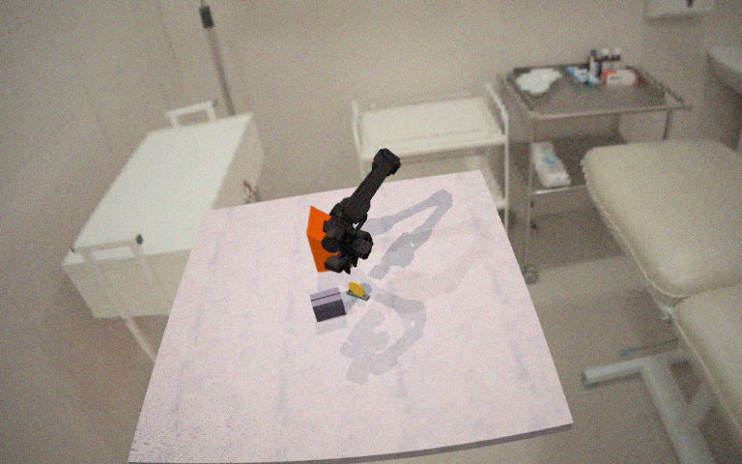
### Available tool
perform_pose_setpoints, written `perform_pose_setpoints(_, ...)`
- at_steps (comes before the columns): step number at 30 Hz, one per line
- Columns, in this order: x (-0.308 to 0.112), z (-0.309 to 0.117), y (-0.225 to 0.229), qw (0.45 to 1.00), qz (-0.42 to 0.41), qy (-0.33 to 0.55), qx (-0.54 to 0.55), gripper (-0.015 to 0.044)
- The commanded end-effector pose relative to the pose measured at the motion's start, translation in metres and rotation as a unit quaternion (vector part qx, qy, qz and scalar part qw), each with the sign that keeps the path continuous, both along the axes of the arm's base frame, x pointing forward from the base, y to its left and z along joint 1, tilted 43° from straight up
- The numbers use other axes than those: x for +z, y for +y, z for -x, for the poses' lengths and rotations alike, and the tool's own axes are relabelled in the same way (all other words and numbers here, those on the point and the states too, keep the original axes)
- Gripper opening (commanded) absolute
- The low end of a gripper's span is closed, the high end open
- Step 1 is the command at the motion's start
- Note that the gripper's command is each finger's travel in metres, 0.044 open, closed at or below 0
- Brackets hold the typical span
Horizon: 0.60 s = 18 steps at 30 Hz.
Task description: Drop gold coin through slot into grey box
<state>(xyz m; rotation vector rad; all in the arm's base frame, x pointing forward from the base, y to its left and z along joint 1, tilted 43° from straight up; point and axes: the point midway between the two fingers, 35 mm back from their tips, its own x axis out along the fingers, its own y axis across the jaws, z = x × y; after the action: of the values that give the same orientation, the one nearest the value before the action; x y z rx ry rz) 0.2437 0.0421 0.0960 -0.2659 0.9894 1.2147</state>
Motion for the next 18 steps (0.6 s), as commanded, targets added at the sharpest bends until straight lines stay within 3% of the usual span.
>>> perform_pose_setpoints(1, -0.001, 0.009, 0.000, 1.000, -0.013, 0.016, 0.001, 0.0161)
perform_pose_setpoints(18, -0.041, 0.013, 0.032, 1.000, -0.014, 0.016, 0.001, 0.0161)
